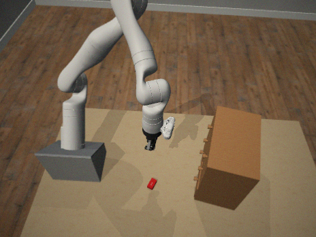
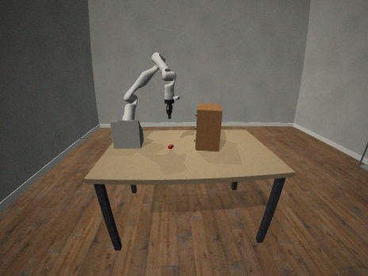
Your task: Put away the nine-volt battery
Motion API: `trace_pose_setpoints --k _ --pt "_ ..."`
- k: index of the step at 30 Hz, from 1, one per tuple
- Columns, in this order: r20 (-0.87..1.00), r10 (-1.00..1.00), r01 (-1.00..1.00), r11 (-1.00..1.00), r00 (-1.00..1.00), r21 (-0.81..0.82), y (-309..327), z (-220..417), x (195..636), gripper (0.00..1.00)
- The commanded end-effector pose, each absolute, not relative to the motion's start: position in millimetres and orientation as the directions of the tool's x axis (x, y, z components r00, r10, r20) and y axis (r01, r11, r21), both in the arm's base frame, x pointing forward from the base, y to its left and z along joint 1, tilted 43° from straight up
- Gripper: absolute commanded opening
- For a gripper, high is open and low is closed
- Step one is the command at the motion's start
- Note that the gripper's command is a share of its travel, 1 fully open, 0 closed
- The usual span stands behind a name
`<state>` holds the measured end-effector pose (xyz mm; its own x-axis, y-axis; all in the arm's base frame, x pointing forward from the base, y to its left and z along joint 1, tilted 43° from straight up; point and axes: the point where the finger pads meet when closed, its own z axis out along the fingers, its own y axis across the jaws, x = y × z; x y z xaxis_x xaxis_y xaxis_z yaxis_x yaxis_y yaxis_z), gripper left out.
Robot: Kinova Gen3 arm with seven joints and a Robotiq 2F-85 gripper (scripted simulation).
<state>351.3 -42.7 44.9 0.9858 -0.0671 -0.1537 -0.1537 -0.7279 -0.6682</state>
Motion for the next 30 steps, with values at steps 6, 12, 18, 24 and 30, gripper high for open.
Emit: trace_pose_setpoints --k 6,12,18,24,30 --pt "-0.153 -0.068 -0.154 -0.728 0.986 -0.668 -35 52 357 0.0" --pt "-0.153 -0.068 -0.154 -0.728 0.986 -0.668 -6 78 376 0.0" --pt "-0.153 -0.068 -0.154 -0.728 0.986 -0.668 20 101 394 0.0" --pt "-0.153 -0.068 -0.154 -0.728 0.986 -0.668 50 127 414 0.0" --pt "-0.153 -0.068 -0.154 -0.728 0.986 -0.668 59 135 420 0.0"
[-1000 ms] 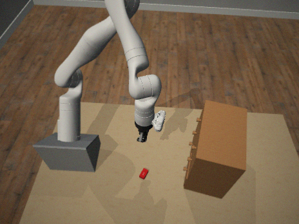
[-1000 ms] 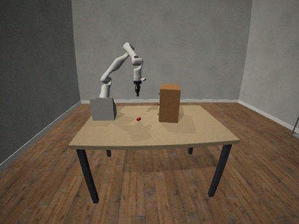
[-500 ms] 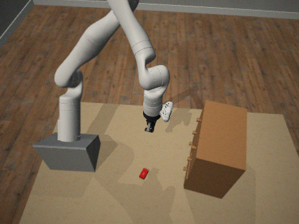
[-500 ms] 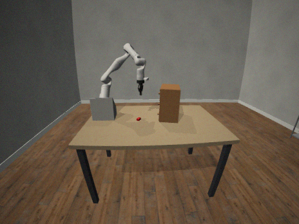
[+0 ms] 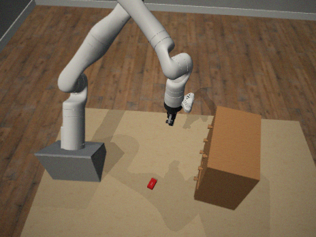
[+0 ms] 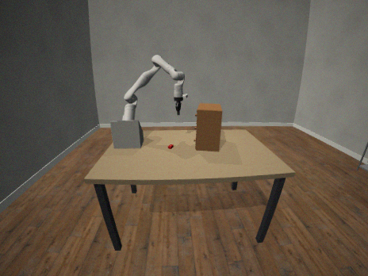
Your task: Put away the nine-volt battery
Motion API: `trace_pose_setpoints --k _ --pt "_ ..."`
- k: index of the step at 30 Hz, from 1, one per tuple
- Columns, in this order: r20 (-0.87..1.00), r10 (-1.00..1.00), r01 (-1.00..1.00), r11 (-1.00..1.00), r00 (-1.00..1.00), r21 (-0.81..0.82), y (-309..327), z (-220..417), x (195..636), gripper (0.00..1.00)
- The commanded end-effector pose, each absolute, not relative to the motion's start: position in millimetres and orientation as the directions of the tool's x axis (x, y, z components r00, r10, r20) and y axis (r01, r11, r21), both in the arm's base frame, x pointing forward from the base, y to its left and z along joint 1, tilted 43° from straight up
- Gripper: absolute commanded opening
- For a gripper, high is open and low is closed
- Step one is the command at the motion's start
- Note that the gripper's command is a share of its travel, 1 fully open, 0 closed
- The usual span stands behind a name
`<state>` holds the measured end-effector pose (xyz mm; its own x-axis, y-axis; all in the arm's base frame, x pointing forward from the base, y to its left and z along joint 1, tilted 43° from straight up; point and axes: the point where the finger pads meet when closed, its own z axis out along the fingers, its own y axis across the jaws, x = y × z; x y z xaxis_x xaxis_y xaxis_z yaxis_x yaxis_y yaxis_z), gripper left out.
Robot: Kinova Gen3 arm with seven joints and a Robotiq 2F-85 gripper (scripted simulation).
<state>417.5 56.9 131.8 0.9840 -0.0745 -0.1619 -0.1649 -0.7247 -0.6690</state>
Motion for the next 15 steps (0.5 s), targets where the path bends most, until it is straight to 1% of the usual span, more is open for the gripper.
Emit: trace_pose_setpoints --k 1,15 --pt "-0.153 -0.068 -0.154 -0.728 0.986 -0.668 59.2 135.1 419.8 0.0" --pt "-0.148 -0.073 -0.154 -0.729 0.986 -0.668 59.7 134.3 420.4 0.0"
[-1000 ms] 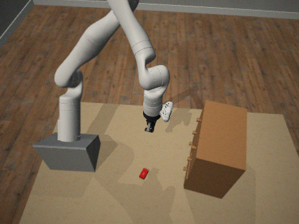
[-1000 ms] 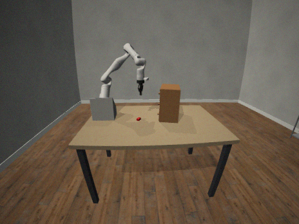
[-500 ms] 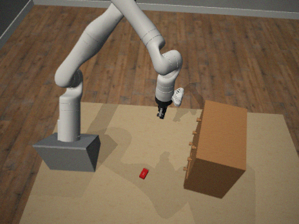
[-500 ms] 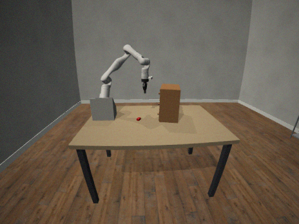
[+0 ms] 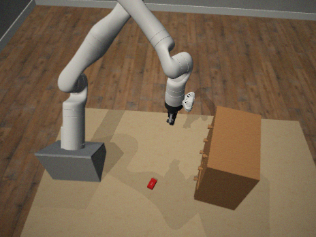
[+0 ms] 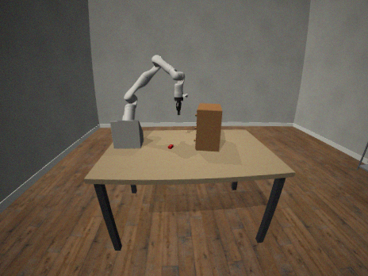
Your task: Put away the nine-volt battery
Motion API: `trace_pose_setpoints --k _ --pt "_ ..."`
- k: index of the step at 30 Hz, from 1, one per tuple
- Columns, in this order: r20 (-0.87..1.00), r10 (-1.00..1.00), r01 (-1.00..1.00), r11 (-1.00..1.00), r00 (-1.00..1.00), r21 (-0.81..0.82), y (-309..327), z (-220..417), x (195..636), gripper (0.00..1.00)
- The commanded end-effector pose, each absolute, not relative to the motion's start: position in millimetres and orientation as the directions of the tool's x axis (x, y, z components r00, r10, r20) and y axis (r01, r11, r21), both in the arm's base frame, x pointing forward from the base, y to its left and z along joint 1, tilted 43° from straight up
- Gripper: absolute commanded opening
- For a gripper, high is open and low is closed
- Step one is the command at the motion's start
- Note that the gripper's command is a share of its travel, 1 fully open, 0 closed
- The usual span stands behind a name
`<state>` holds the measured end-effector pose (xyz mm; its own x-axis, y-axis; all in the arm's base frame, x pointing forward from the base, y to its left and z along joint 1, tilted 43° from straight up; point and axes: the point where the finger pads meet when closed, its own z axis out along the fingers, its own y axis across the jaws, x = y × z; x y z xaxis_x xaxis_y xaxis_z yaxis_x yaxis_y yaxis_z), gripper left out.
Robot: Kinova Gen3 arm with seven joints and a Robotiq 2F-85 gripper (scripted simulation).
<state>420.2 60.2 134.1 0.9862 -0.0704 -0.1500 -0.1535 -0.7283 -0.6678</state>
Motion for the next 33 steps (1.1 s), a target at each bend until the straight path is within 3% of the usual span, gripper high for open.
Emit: trace_pose_setpoints --k 1,33 --pt "-0.147 -0.074 -0.154 -0.729 0.986 -0.668 60 134 421 0.0" --pt "-0.024 -0.186 -0.154 -0.729 0.982 -0.667 73 116 436 0.0"
